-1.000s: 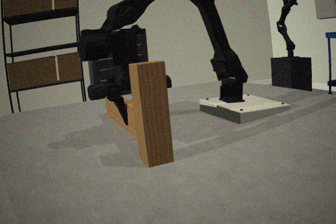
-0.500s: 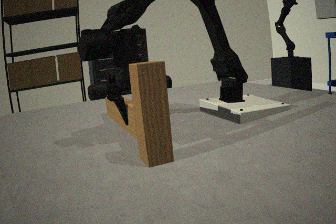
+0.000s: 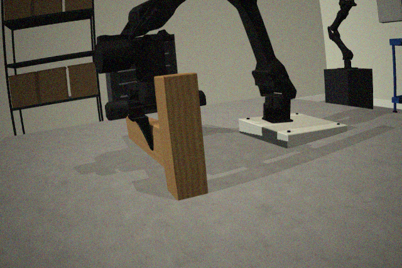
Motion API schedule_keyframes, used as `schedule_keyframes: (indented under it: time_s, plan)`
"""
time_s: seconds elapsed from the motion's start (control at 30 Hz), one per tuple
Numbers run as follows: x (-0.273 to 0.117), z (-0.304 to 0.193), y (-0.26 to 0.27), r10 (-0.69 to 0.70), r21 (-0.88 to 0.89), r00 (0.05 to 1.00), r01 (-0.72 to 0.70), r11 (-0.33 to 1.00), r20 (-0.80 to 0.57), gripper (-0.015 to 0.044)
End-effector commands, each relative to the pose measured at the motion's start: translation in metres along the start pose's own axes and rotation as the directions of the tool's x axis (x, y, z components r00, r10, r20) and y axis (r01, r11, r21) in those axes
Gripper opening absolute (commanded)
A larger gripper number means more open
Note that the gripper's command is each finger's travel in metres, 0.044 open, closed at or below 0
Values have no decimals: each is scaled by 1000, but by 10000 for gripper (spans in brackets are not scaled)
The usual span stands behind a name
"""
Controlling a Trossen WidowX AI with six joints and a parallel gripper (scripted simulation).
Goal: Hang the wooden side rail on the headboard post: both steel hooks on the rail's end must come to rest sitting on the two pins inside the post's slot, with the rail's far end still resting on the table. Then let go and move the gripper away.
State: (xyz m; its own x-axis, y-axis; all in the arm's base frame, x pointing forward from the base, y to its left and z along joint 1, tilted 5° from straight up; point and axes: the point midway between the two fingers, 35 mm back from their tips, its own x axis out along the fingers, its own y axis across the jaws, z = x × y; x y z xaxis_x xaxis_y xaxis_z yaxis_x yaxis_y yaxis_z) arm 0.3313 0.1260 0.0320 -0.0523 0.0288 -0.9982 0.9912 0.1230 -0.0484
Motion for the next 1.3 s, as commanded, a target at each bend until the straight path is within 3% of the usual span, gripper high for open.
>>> schedule_keyframes:
  time_s: [0.0, 1.27]
  plan:
    - [-2, -2, 1, 3, 5, 1000, -3, 1000, -5, 0]
    - [-1, -6, 1, 3, 5, 1000, -3, 1000, -5, 0]
